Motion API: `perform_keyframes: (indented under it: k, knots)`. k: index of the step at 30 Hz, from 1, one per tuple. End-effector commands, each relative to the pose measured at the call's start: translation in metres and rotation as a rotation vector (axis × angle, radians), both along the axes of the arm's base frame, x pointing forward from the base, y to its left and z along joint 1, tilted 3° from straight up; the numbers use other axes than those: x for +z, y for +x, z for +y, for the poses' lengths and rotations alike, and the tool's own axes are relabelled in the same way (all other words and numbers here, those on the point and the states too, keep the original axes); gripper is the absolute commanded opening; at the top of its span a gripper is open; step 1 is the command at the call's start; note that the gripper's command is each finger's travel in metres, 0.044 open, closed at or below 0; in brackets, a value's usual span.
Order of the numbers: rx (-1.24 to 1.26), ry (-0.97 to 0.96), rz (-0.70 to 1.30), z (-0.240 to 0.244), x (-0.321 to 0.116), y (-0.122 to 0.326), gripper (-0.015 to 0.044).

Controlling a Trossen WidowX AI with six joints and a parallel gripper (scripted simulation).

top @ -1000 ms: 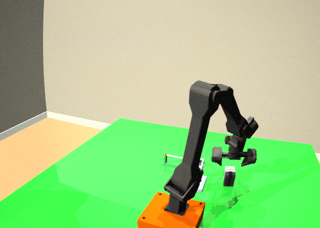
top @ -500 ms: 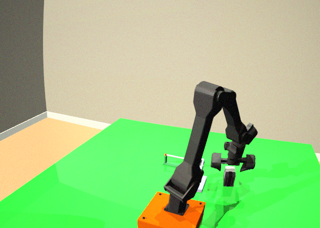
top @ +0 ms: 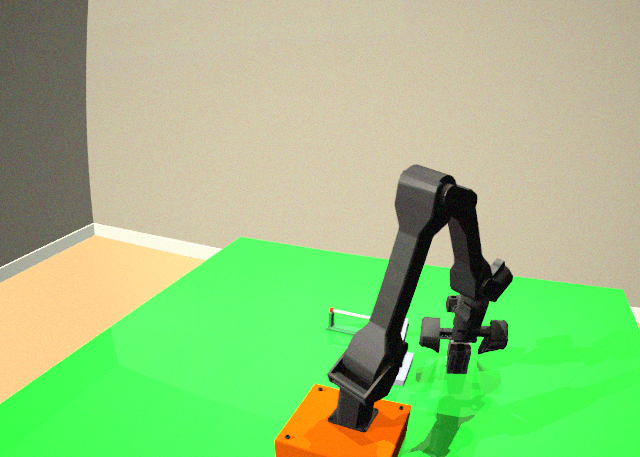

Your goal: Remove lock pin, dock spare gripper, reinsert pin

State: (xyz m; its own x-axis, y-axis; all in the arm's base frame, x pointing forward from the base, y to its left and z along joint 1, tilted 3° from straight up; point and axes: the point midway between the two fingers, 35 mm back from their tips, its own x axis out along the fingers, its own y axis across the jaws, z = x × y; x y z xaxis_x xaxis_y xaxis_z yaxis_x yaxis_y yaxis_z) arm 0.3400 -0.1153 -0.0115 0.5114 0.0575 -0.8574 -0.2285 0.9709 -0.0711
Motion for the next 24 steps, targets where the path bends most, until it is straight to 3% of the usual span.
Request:
perform_keyframes:
  k: [1, 2, 11, 18, 24]
  knots:
    - [0.008, 0.003, 0.001, 0.001, -0.005, -0.002, 0.044]
    - [0.008, 0.003, 0.001, 0.001, -0.006, -0.002, 0.044]
    - [0.008, 0.003, 0.001, 0.001, -0.006, -0.002, 0.0204]
    - [0.008, 0.003, 0.001, 0.001, -0.006, -0.002, 0.0157]
    - [0.008, 0.003, 0.001, 0.001, 0.005, 0.0, 0.0]
